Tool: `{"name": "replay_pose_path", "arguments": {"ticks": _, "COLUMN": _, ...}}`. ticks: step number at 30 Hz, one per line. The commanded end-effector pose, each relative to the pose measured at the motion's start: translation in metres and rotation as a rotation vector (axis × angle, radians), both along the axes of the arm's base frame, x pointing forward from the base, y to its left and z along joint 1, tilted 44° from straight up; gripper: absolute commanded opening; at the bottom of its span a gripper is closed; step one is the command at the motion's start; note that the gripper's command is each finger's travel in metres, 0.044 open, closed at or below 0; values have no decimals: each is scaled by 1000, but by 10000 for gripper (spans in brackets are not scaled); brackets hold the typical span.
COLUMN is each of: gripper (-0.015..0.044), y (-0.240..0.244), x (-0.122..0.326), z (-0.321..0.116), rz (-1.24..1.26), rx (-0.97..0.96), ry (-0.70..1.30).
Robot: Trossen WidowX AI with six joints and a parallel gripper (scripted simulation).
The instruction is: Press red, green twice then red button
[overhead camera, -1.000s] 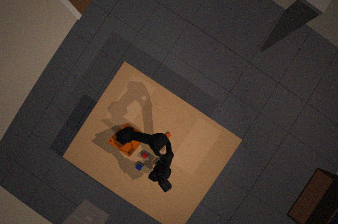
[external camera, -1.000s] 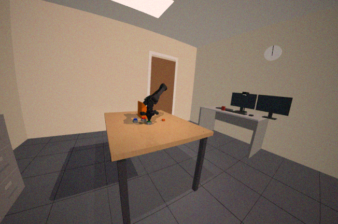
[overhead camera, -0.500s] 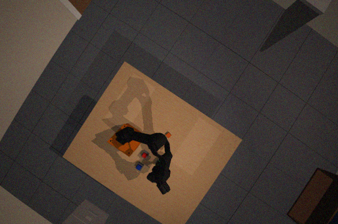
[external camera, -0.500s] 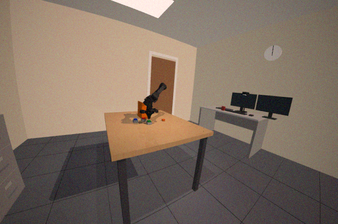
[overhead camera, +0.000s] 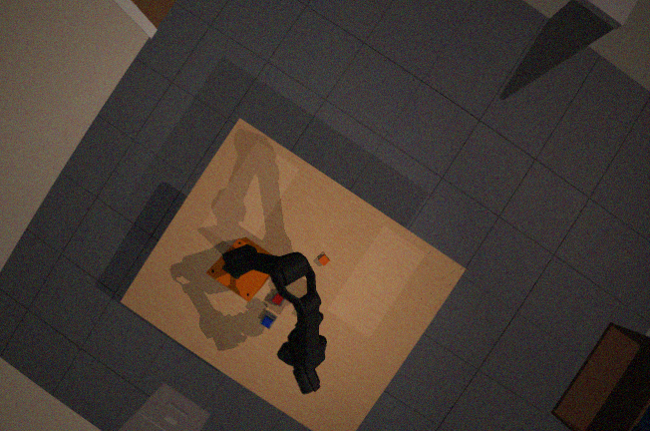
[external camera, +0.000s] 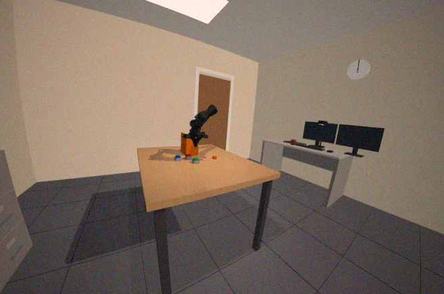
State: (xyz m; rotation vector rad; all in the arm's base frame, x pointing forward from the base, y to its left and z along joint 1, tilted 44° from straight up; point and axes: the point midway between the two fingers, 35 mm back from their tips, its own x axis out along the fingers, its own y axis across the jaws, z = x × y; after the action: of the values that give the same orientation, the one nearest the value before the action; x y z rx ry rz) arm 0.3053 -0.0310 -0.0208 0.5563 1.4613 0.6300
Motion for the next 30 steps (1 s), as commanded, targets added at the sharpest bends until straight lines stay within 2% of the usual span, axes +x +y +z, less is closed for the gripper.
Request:
{"name": "replay_pose_path", "arguments": {"ticks": 1, "gripper": 20, "y": -11, "x": -40, "z": -6, "rz": -3, "rx": -3, "ry": 23}}
{"name": "replay_pose_path", "arguments": {"ticks": 7, "gripper": 20, "y": -13, "x": -115, "z": -13, "rz": -1, "rx": 3, "ry": 27}}
{"name": "replay_pose_path", "arguments": {"ticks": 12, "gripper": 20, "y": -11, "x": -117, "z": -14, "rz": -1, "rx": 3, "ry": 27}}
{"name": "replay_pose_path", "arguments": {"ticks": 19, "gripper": 20, "y": 30, "x": -118, "z": -56, "rz": -1, "rx": 6, "ry": 27}}
{"name": "replay_pose_path", "arguments": {"ticks": 30, "gripper": 20, "y": 39, "x": -118, "z": -65, "rz": -1, "rx": 6, "ry": 26}}
